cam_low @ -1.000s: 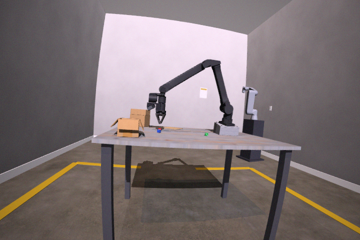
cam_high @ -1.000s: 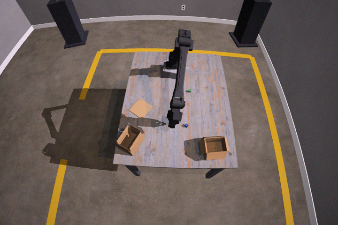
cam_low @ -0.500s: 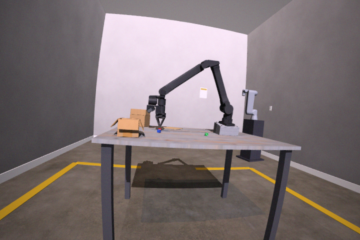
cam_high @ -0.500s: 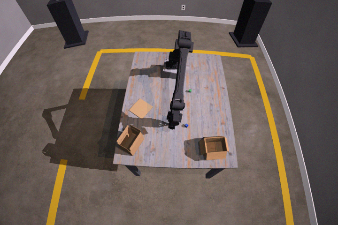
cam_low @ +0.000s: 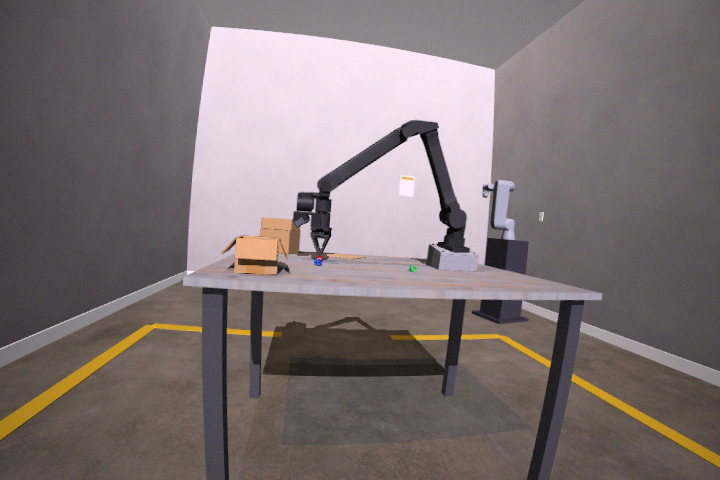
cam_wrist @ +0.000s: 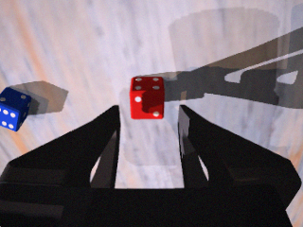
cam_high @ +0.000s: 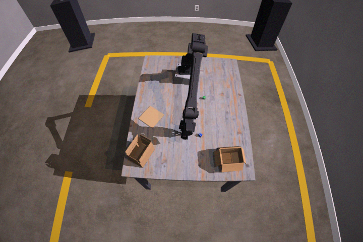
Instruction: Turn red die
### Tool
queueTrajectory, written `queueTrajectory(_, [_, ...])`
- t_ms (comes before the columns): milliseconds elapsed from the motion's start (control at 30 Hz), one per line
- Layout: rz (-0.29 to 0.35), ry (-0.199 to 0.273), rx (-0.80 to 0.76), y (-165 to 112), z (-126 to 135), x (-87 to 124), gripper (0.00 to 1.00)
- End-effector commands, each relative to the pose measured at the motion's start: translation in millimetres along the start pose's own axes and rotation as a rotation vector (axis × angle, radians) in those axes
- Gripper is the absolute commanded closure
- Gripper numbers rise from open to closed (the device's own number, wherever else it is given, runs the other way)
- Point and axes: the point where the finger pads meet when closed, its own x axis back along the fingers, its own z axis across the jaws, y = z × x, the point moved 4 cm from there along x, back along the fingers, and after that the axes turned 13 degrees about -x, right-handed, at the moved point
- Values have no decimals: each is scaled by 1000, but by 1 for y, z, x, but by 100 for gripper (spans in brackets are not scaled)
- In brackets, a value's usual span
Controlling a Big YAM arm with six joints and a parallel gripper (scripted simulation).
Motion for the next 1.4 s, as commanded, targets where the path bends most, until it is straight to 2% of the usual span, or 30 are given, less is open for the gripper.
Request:
queueTrajectory(0, [-1,2,5,-1,7,-5,66])
queueTrajectory(1367, [-4,4,6,-3,8,-3,66])
